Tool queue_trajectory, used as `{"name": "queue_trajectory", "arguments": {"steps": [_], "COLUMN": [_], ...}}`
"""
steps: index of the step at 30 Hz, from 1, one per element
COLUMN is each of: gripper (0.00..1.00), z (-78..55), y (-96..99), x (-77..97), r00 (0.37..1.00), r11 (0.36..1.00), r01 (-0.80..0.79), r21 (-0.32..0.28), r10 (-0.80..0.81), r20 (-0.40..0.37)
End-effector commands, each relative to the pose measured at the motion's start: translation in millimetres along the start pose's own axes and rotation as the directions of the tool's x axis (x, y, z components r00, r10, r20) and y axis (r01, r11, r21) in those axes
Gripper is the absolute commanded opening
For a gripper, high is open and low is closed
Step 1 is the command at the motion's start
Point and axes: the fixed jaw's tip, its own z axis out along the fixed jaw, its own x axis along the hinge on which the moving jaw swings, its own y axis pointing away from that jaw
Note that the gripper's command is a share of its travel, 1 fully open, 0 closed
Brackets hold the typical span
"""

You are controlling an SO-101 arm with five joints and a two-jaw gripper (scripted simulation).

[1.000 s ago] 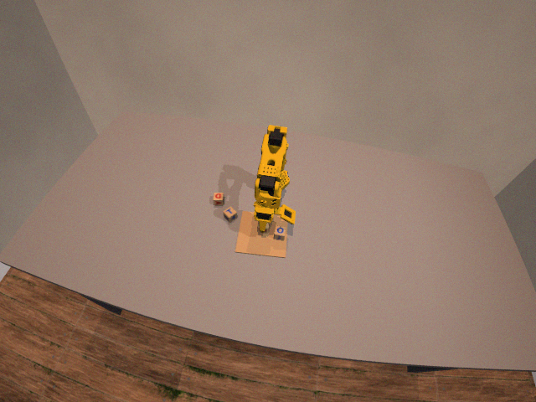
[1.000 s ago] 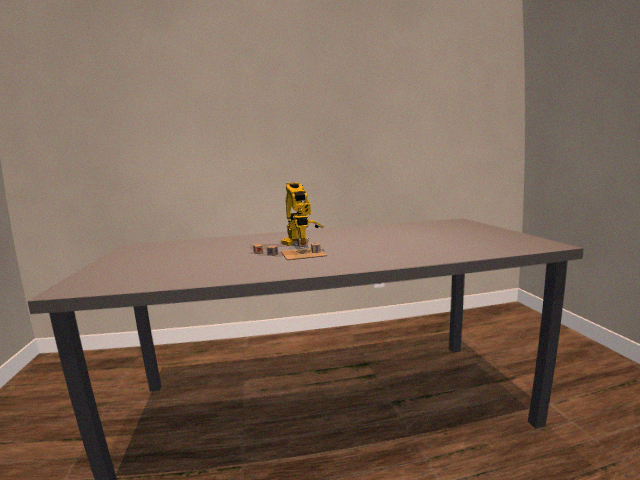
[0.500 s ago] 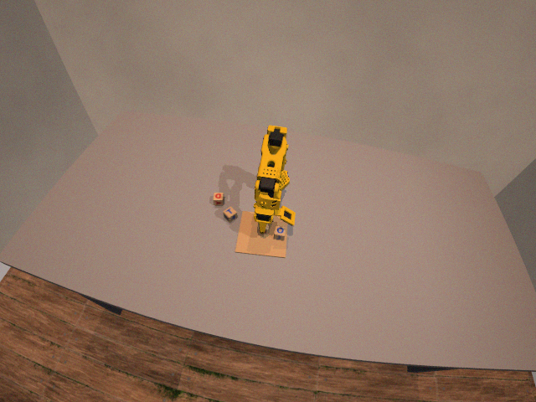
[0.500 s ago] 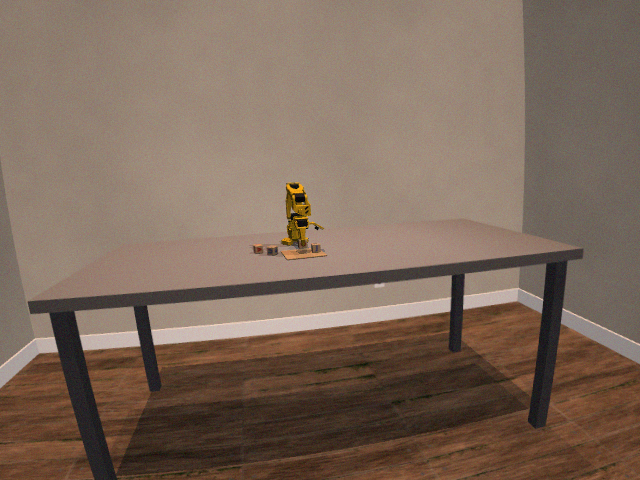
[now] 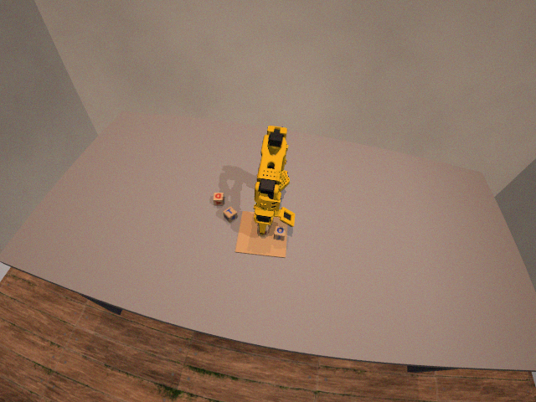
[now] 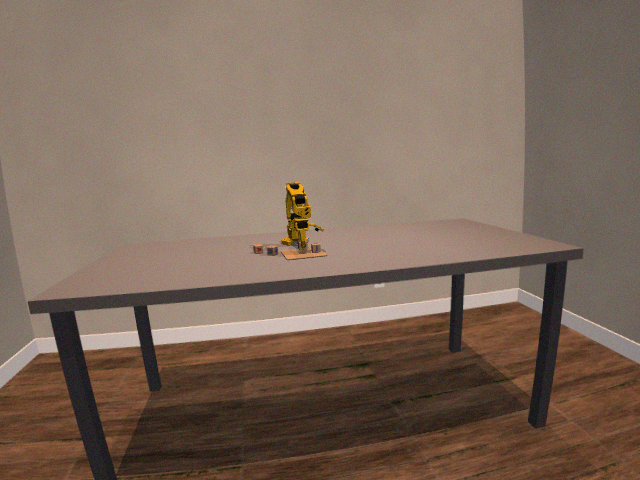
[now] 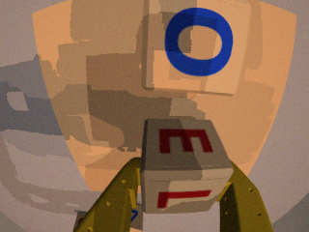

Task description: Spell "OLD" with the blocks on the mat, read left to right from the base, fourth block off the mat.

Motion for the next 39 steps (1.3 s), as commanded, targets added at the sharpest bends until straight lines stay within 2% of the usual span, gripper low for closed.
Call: {"name": "queue_trajectory", "arguments": {"steps": [1,39], "gripper": [0.00,0.00], "z": [-7.2,3.8], "y": [-8.0,-8.6], "x": [0.5,0.5], "r00": [1.000,1.000], "r11": [0.998,0.998], "r01": [-0.008,-0.009], "r21": [0.063,0.063], "r10": [0.008,0.009], "r20": [0.002,0.002]}}
